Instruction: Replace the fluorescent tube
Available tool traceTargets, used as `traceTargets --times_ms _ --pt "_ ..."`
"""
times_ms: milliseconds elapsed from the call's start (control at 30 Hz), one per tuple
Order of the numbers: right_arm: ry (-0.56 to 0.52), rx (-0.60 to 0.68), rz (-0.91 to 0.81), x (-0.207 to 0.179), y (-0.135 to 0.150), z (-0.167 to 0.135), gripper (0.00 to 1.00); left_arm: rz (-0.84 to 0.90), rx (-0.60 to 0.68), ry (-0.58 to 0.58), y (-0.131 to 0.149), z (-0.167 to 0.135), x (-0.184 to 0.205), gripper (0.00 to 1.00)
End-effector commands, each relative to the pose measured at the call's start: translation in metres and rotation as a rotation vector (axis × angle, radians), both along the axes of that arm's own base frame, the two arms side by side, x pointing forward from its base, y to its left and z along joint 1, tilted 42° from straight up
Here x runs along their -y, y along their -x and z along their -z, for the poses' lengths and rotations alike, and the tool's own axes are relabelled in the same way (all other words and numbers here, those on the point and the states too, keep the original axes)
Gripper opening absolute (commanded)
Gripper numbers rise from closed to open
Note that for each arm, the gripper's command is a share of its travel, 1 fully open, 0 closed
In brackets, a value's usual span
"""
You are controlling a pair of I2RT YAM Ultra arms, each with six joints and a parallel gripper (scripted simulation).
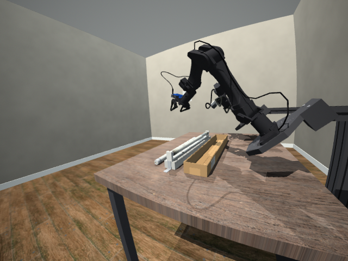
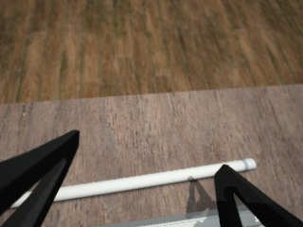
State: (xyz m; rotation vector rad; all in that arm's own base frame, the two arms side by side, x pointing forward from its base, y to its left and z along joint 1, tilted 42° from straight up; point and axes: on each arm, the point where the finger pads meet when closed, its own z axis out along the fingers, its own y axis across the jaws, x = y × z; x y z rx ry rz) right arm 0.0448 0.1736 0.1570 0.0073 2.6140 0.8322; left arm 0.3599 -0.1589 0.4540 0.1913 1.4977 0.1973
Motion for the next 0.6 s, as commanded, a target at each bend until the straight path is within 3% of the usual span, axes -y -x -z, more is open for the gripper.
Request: traceTargets --times_ms 0,567 --pt "-0.005 -0.001 -0.001 -0.0010 0.0004 -0.0013 1.00 0.002 0.011 0.009 0.0023 -0.0051 -0.0009 1.00" --pt "-0.015 -0.002 -0.007 -0.0027 0.0014 -0.0049 1.00 0.012 0.031 0.026 0.0071 -0.0144 -0.0010 1.00"
